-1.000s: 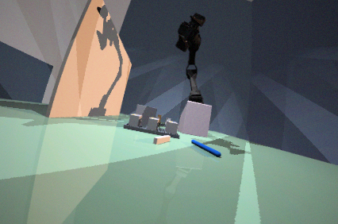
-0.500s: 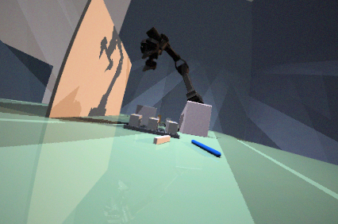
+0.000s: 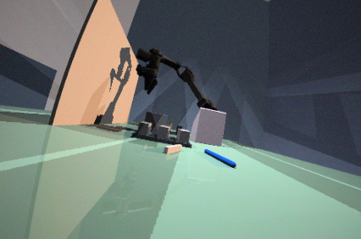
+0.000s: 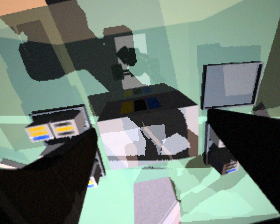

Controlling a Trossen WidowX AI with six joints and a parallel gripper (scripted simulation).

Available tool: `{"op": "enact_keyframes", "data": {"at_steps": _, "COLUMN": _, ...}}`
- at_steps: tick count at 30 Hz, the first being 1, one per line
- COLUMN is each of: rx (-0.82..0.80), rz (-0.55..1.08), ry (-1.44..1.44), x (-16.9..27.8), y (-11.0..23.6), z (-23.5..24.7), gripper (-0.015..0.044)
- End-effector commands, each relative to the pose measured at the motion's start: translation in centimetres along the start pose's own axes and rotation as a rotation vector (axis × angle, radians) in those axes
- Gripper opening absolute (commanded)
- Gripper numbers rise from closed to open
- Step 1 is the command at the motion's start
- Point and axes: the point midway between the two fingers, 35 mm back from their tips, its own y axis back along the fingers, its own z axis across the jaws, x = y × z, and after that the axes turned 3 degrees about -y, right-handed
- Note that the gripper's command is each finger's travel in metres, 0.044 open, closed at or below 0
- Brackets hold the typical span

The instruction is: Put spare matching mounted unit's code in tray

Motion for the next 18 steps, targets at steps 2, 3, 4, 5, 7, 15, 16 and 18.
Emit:
{"op": "enact_keyframes", "data": {"at_steps": 2, "rx": 0.012, "rz": 0.006, "ry": 0.011, "x": -0.1, "y": -0.1, "z": -0.2, "gripper": 0.044}}
{"op": "enact_keyframes", "data": {"at_steps": 3, "rx": 0.012, "rz": 0.006, "ry": 0.011, "x": -0.1, "y": -0.1, "z": -0.2, "gripper": 0.044}}
{"op": "enact_keyframes", "data": {"at_steps": 4, "rx": 0.012, "rz": 0.006, "ry": 0.011, "x": -0.1, "y": -0.1, "z": -0.2, "gripper": 0.044}}
{"op": "enact_keyframes", "data": {"at_steps": 5, "rx": 0.012, "rz": 0.006, "ry": 0.011, "x": -0.1, "y": -0.1, "z": -0.2, "gripper": 0.044}}
{"op": "enact_keyframes", "data": {"at_steps": 7, "rx": 0.012, "rz": 0.006, "ry": 0.011, "x": -0.1, "y": -0.1, "z": -0.2, "gripper": 0.044}}
{"op": "enact_keyframes", "data": {"at_steps": 15, "rx": 0.004, "rz": 0.005, "ry": 0.172, "x": 0.8, "y": -0.5, "z": 2.5, "gripper": 0.044}}
{"op": "enact_keyframes", "data": {"at_steps": 16, "rx": -0.001, "rz": 0.005, "ry": 0.28, "x": 1.5, "y": -0.9, "z": 4.3, "gripper": 0.044}}
{"op": "enact_keyframes", "data": {"at_steps": 18, "rx": -0.009, "rz": 0.003, "ry": 0.496, "x": 3.1, "y": -1.6, "z": 7.7, "gripper": 0.044}}
